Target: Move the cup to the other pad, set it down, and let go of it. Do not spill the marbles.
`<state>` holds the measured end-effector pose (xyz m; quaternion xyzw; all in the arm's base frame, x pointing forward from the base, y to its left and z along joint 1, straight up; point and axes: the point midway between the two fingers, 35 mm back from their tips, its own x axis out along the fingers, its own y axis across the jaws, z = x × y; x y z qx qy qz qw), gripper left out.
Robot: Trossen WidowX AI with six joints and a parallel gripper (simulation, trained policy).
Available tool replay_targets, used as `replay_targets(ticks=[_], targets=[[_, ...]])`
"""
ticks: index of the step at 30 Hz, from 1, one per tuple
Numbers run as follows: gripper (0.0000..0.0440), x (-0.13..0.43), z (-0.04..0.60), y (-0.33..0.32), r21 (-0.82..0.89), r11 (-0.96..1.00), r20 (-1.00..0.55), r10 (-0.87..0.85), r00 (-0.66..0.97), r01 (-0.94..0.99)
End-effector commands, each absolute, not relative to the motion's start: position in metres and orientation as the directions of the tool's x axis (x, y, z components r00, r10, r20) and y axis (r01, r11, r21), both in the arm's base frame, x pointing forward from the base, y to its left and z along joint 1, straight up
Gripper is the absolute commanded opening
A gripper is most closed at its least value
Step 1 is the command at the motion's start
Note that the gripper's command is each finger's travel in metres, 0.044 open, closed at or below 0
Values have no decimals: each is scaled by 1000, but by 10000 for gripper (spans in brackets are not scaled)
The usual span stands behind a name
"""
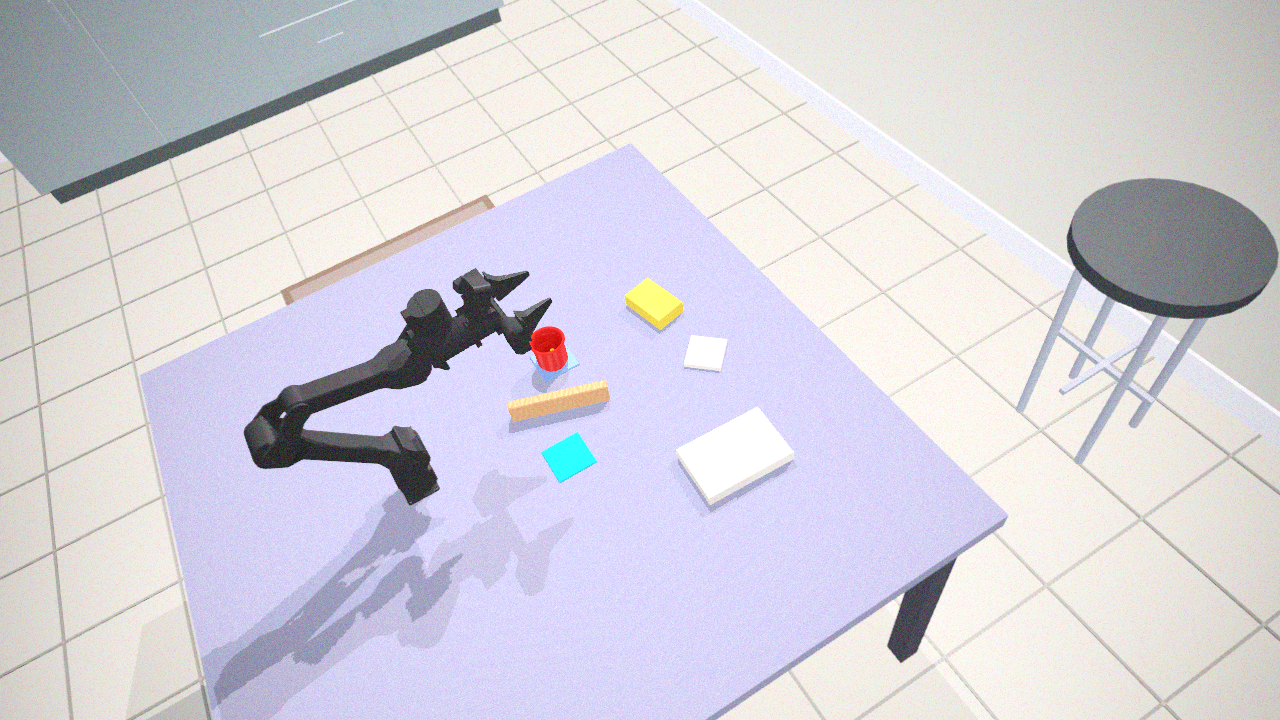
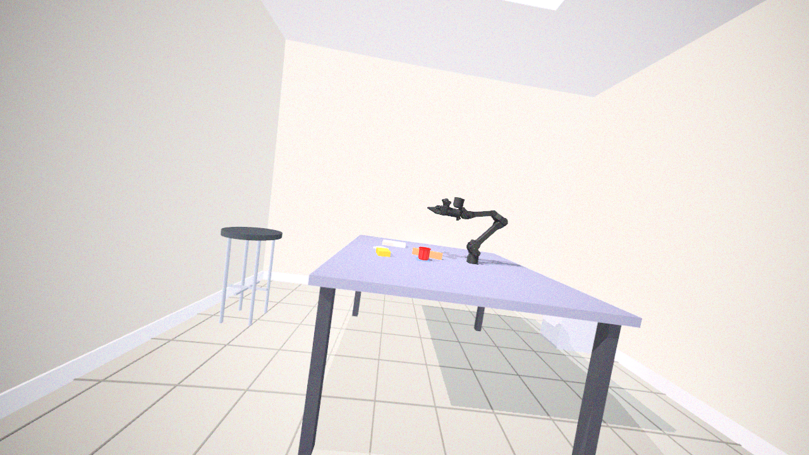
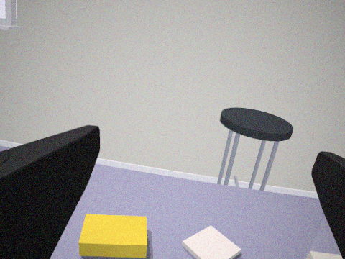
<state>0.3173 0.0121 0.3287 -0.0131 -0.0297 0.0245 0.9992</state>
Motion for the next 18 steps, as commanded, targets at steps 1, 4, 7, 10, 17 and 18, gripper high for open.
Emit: replay_targets(ticks=[1,4,7,10,17,18], targets=[[374,318,330,13,-28,998,58,53,997,-51],[295,320,331,15,-26,998,45,58,997,-57],[216,322,332,17,-19,998,26,62,998,-62],[137,325,333,20,-7,998,1,66,998,-66],[90,334,333,27,42,996,-64,80,995,-77],[101,336,334,28,51,995,-73,84,994,-80]])
